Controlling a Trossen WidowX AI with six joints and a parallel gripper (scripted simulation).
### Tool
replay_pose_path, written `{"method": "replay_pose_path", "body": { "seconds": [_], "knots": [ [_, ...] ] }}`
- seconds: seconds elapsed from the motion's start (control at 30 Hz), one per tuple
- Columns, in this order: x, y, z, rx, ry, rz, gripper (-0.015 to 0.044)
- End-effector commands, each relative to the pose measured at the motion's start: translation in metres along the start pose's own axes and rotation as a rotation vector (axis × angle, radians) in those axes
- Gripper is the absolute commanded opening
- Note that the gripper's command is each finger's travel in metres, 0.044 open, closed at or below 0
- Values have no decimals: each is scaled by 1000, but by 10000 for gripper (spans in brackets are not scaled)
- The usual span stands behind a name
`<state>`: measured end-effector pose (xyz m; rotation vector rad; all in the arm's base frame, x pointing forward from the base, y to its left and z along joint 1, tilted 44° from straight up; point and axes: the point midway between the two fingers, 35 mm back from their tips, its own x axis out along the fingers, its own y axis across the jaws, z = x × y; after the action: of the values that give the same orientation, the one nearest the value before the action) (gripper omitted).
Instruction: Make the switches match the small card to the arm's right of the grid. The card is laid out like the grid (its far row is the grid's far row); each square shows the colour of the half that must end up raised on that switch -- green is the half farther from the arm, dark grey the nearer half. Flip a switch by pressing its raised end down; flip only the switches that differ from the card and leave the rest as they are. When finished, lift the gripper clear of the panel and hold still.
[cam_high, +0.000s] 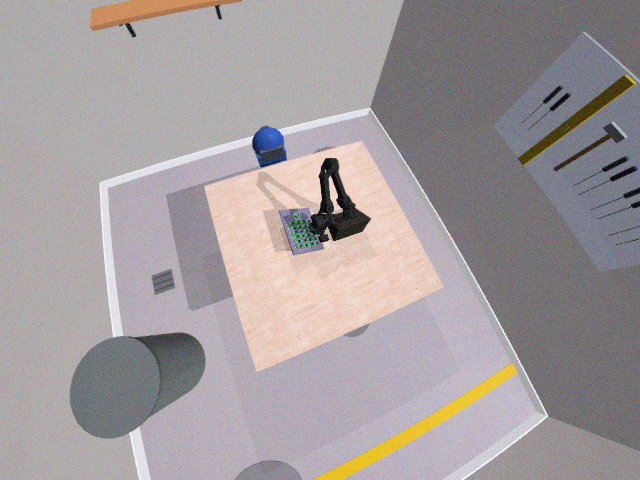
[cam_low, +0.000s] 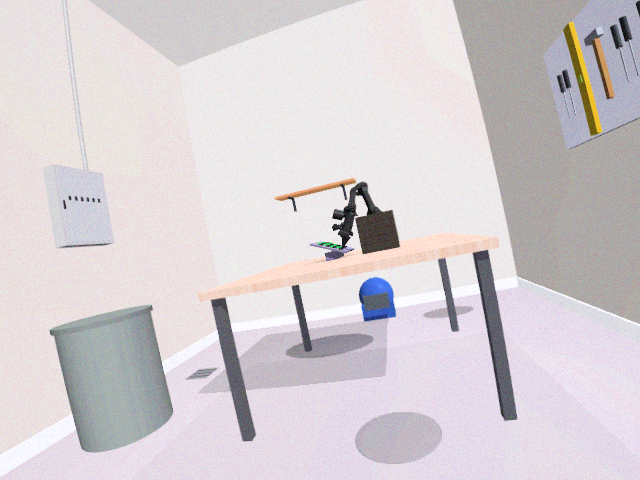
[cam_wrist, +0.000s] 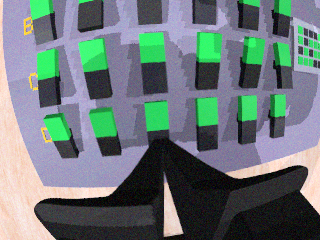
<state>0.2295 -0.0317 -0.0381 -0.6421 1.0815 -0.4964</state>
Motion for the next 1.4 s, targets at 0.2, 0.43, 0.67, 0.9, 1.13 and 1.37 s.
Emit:
{"method": "replay_pose_path", "body": {
  "seconds": [0.2, 0.43, 0.67, 0.9, 1.13, 1.37],
  "knots": [
    [2, 1, 0, -5, 0, 4, 0],
    [3, 1, 0, -5, 0, 4, 0],
    [-19, 5, 3, 0, 12, 13, 0],
    [-62, 1, 3, -4, 27, 7, 0],
    [-63, 1, 5, -4, 27, 8, 0],
    [-67, -15, 73, -3, 26, 6, 0]
  ]
}}
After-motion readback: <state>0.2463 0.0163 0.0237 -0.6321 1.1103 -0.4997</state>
